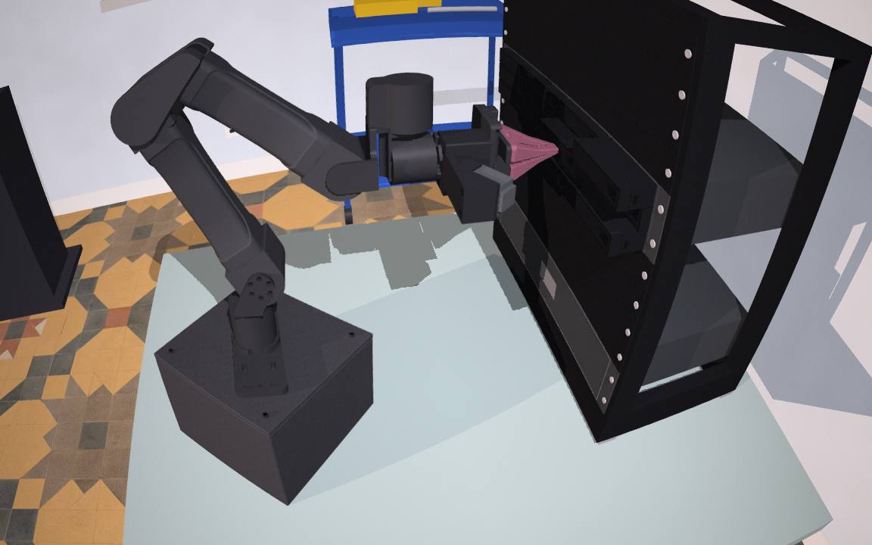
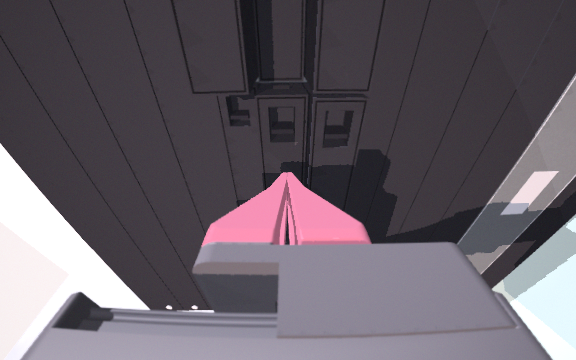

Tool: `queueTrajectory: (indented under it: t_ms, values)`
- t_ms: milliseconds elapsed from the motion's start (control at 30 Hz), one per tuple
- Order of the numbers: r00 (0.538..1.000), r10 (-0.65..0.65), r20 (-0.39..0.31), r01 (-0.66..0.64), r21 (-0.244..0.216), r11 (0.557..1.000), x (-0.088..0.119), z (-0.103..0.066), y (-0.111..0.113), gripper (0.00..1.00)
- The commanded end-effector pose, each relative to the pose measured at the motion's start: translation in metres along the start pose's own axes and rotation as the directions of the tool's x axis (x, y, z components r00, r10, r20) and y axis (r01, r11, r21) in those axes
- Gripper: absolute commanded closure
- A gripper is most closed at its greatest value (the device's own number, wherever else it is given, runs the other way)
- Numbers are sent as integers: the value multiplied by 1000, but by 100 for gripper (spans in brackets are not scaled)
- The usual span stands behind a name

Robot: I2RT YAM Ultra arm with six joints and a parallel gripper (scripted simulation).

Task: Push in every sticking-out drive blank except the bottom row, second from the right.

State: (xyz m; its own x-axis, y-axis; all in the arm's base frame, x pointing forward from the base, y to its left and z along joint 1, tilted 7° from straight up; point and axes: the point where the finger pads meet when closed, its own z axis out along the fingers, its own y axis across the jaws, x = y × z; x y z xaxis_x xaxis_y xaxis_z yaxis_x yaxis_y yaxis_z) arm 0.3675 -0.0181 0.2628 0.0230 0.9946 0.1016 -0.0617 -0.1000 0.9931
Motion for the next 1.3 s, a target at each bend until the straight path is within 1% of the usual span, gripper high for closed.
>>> queueTrajectory:
  t_ms: [0,433,600,733,1267]
  values:
    - [1000,-15,-18,14,-44,999,7,9,18,100]
    - [1000,-15,-18,14,-44,999,7,9,18,100]
    - [1000,-14,-12,14,-45,999,7,17,21,100]
    - [1000,-15,-20,14,-44,999,8,19,21,100]
    - [1000,-15,-20,14,-44,999,8,19,21,100]
